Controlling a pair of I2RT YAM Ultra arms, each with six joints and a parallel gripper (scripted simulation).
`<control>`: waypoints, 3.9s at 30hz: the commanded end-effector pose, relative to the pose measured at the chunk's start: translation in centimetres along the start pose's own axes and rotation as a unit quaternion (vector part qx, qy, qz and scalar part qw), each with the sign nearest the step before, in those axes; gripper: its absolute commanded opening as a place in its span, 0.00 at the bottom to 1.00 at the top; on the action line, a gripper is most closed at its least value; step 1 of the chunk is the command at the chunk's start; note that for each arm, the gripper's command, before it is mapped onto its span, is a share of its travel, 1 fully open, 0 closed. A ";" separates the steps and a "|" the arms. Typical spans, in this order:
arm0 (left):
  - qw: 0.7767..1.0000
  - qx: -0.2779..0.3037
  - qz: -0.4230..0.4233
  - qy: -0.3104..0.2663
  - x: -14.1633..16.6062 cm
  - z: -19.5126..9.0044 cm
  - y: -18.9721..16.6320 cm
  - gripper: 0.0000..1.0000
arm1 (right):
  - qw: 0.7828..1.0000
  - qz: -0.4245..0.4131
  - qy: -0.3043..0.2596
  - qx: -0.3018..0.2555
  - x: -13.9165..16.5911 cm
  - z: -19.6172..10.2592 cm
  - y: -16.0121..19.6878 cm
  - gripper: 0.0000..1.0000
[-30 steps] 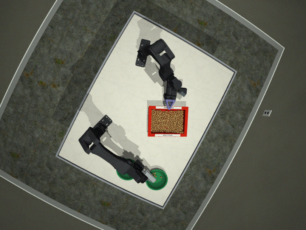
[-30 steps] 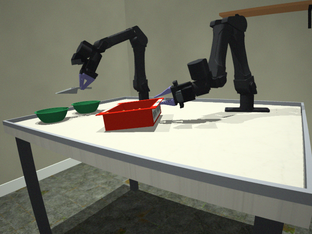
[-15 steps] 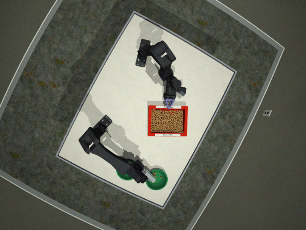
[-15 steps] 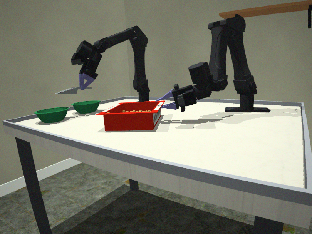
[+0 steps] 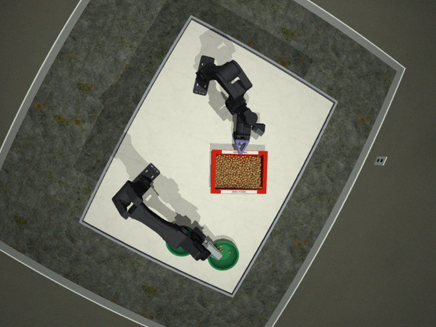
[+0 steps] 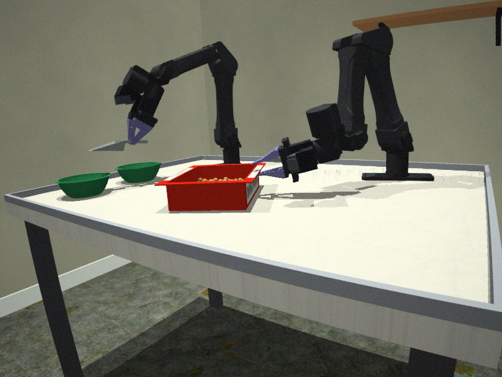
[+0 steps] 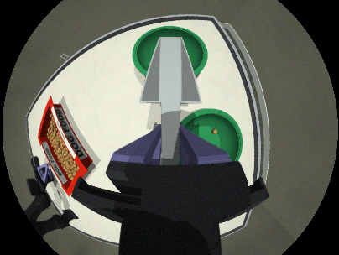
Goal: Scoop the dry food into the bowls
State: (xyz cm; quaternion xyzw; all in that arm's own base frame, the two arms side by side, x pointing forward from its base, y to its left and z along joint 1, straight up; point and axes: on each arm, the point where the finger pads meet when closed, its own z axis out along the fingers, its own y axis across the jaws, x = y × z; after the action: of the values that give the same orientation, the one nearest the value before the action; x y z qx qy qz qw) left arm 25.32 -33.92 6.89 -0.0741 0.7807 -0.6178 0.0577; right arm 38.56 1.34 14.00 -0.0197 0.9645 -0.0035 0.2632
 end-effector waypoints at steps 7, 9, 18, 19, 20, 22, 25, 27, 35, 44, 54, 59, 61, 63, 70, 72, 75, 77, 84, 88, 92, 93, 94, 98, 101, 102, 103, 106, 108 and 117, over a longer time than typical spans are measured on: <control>1.000 0.005 0.010 0.001 0.4 -0.3 1.0 0.26 | 0.999 0.000 -0.048 0.002 -2.4 -1.7 0.0 0.00; 1.000 0.008 0.012 -0.007 -0.3 -0.3 0.7 0.26 | 0.999 0.000 -0.048 0.002 -2.4 -1.7 0.0 0.00; 1.000 0.011 0.014 -0.006 0.0 -2.8 -0.1 0.26 | 0.999 0.000 -0.048 0.002 -2.4 -1.7 0.0 0.00; 1.000 0.010 0.014 -0.006 0.0 -3.1 0.0 0.26 | 0.999 0.000 -0.048 0.002 -2.4 -1.7 0.0 0.00; 1.000 0.010 0.014 -0.006 0.0 -3.1 0.0 0.26 | 0.999 0.000 -0.048 0.002 -2.4 -1.7 0.0 0.00; 1.000 0.015 0.019 -0.007 -0.3 -3.2 -0.5 0.26 | 0.999 0.000 -0.048 0.002 -2.4 -1.7 0.0 0.00; 1.000 0.009 0.014 -0.005 0.1 -4.1 0.0 0.26 | 0.999 0.000 -0.048 0.002 -2.4 -1.7 0.0 0.00; 1.000 0.009 0.014 -0.005 0.1 -4.8 0.0 0.26 | 0.999 0.000 -0.048 0.002 -2.4 -1.7 0.0 0.00; 1.000 0.008 0.015 -0.005 0.2 -6.8 0.1 0.26 | 0.999 0.000 -0.048 0.002 -2.4 -1.7 0.0 0.00; 1.000 0.015 0.025 -0.006 -0.3 -7.4 -0.6 0.26 | 0.999 0.000 -0.048 0.002 -2.4 -1.7 0.0 0.00; 1.000 0.013 0.025 0.001 0.2 -7.3 -0.6 0.26 | 0.999 0.000 -0.048 0.002 -2.4 -1.7 0.0 0.00; 0.997 0.029 0.060 -0.033 -2.4 -7.3 -2.6 0.26 | 0.999 0.000 -0.048 0.002 -2.4 -1.7 0.0 0.00; 0.996 0.013 0.074 -0.053 -3.3 -7.5 -2.1 0.26 | 0.999 0.000 -0.048 0.002 -2.4 -1.7 0.0 0.00; 0.991 0.000 0.107 -0.085 -5.2 -7.9 -2.6 0.26 | 0.999 0.000 -0.048 0.002 -2.4 -1.7 0.0 0.00; 0.953 -0.057 0.221 -0.198 -11.7 -10.9 -5.7 0.26 | 0.999 0.000 -0.048 0.002 -2.4 -1.7 0.0 0.00; 0.953 -0.057 0.221 -0.198 -11.7 -10.9 -5.7 0.26 | 0.999 0.000 -0.048 0.002 -2.4 -1.7 0.0 0.00; 0.932 -0.079 0.263 -0.237 -13.8 -12.5 -7.5 0.26 | 0.999 0.000 -0.048 0.002 -2.4 -1.7 0.0 0.00; 0.914 -0.095 0.292 -0.264 -15.1 -13.8 -8.8 0.26 | 0.999 0.000 -0.048 0.002 -2.4 -1.7 0.0 0.00; 0.841 -0.165 0.377 -0.351 -18.9 -19.5 -13.5 0.26 | 0.999 0.000 -0.048 0.002 -2.4 -1.7 0.0 0.00; 0.805 -0.199 0.407 -0.384 -19.9 -22.2 -15.5 0.26 | 0.999 0.000 -0.048 0.002 -2.4 -1.7 0.0 0.00; 0.766 -0.236 0.433 -0.412 -20.5 -25.0 -17.5 0.26 | 0.999 0.000 -0.048 0.002 -2.4 -1.7 0.0 0.00; 0.753 -0.249 0.441 -0.421 -20.6 -26.0 -18.2 0.26 | 0.999 0.000 -0.048 0.002 -2.4 -1.7 0.0 0.00; 0.739 -0.261 0.448 -0.429 -20.7 -27.0 -18.8 0.26 | 0.999 0.000 -0.048 0.002 -2.4 -1.7 0.0 0.00; 0.684 -0.314 0.472 -0.459 -20.6 -31.0 -21.4 0.26 | 0.999 0.000 -0.048 0.002 -2.4 -1.7 0.0 0.00; 0.641 -0.355 0.486 -0.476 -20.0 -34.0 -23.2 0.26 | 0.999 0.000 -0.048 0.002 -2.4 -1.7 0.0 0.00; 0.627 -0.369 0.489 -0.481 -19.8 -35.0 -23.8 0.26 | 0.999 0.000 -0.048 0.002 -2.4 -1.7 0.0 0.00; 0.612 -0.383 0.492 -0.486 -19.5 -36.0 -24.3 0.26 | 0.999 0.000 -0.048 0.002 -2.4 -1.7 0.0 0.00; 0.598 -0.396 0.495 -0.490 -19.1 -37.0 -24.9 0.26 | 0.999 0.000 -0.048 0.002 -2.4 -1.7 0.0 0.00; 0.592 -0.426 0.489 -0.478 -19.4 -37.7 -24.0 0.26 | 0.999 0.000 -0.048 0.002 -2.4 -1.7 0.0 0.00; 0.566 -0.363 0.502 -0.544 -17.5 -39.6 -29.5 0.26 | 0.999 0.000 -0.048 0.002 -2.4 -1.7 0.0 0.00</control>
State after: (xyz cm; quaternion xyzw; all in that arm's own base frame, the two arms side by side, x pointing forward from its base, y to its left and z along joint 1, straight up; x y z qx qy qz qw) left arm 38.10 -0.02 40.21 0.0055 0.7123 0.0028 0.7019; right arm 38.56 1.34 14.00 -0.0197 0.9645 -0.0035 0.2632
